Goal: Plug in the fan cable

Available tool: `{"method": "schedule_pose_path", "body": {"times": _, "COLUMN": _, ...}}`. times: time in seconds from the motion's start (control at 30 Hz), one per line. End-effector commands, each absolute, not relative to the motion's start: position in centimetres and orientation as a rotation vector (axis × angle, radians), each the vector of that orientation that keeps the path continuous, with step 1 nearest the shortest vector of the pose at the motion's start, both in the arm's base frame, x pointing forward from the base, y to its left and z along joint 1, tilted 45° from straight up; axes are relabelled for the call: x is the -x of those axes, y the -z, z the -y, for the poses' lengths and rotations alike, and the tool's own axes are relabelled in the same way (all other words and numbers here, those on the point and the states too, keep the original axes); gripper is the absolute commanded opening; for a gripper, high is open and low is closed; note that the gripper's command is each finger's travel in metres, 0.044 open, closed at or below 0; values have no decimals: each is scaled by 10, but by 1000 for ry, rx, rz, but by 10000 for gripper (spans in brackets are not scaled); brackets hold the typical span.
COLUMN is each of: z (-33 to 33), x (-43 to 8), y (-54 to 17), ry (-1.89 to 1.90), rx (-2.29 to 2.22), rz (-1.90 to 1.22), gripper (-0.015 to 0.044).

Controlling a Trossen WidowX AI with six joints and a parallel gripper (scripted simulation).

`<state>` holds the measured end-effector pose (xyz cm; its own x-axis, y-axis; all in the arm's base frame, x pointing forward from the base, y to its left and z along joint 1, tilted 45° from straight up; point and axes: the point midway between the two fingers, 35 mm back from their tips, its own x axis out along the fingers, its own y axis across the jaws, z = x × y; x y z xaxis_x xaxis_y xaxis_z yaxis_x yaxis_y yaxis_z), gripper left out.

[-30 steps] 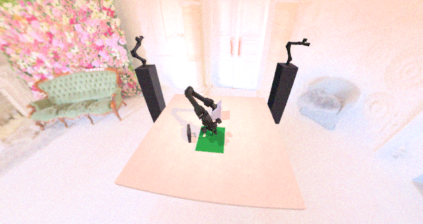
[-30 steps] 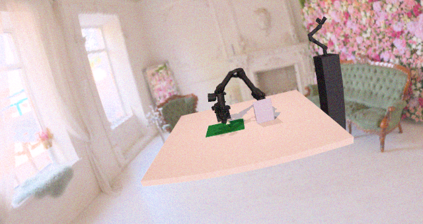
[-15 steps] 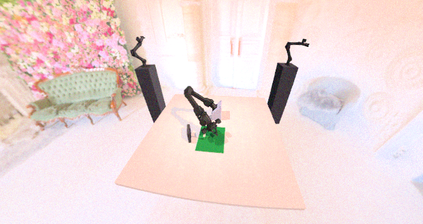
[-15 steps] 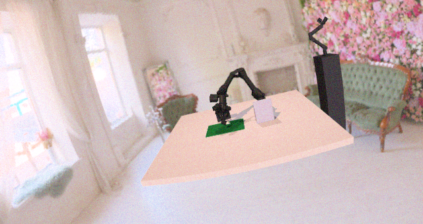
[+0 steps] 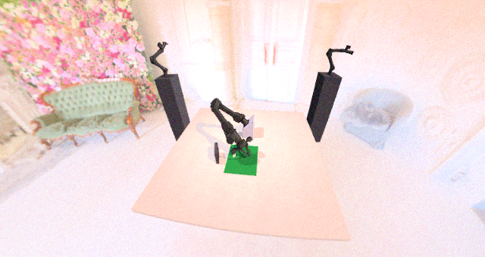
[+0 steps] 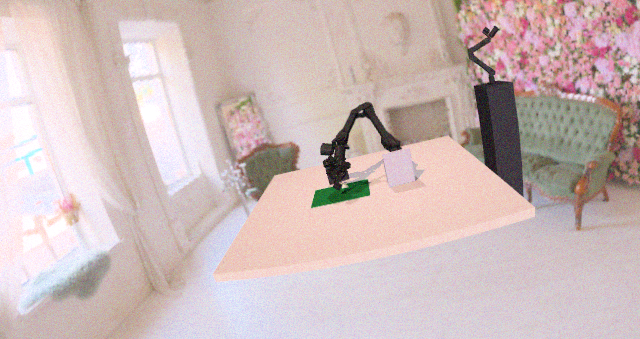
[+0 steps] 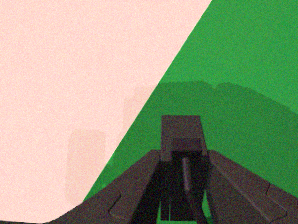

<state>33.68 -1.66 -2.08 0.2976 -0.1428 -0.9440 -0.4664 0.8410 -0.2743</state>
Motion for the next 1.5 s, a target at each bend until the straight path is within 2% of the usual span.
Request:
{"method": "schedule_pose_path", "body": {"times": 0.0, "z": 16, "x": -335, "y": 21, "ry": -257, "rx": 564, "rz": -1228, "gripper": 0}}
{"method": "schedule_pose_path", "body": {"times": 1.47, "z": 25, "x": -329, "y": 0, "ry": -393, "rx": 625, "rz": -773, "gripper": 0}}
